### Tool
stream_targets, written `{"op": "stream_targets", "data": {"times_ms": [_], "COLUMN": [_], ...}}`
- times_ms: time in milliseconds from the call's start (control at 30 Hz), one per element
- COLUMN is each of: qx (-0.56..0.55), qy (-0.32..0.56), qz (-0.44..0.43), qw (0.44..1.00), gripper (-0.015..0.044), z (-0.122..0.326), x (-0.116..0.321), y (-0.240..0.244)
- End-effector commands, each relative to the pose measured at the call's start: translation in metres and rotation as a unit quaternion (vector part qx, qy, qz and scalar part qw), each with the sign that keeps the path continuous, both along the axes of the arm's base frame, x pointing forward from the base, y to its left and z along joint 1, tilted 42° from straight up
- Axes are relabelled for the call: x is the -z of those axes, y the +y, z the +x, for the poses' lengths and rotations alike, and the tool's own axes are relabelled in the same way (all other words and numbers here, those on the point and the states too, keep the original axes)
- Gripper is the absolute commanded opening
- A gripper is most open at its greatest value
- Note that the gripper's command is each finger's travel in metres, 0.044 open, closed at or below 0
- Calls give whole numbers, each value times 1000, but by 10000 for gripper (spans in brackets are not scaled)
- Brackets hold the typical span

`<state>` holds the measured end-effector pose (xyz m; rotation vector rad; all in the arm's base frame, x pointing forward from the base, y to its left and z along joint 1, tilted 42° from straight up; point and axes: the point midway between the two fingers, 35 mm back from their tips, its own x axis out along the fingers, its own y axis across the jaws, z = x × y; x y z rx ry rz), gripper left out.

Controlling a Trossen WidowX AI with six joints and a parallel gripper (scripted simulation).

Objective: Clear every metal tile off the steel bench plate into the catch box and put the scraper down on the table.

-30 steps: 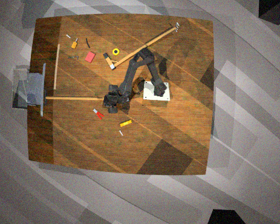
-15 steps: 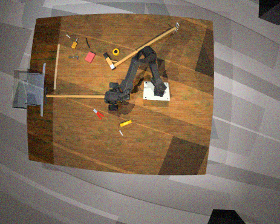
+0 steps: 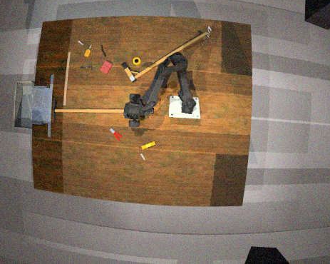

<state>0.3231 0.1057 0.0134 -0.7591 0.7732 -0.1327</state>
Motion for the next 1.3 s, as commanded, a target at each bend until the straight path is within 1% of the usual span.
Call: {"op": "stream_targets", "data": {"times_ms": [0,367,1267], "qx": [0,2,6], "qy": [-5,-6,-12], "qz": [3,3,3], "qw": [1000,1000,1000], "gripper": [0,0,0], "z": [1,3,46], "x": [-7,-11,-18], "y": [-3,-8,-5]}}
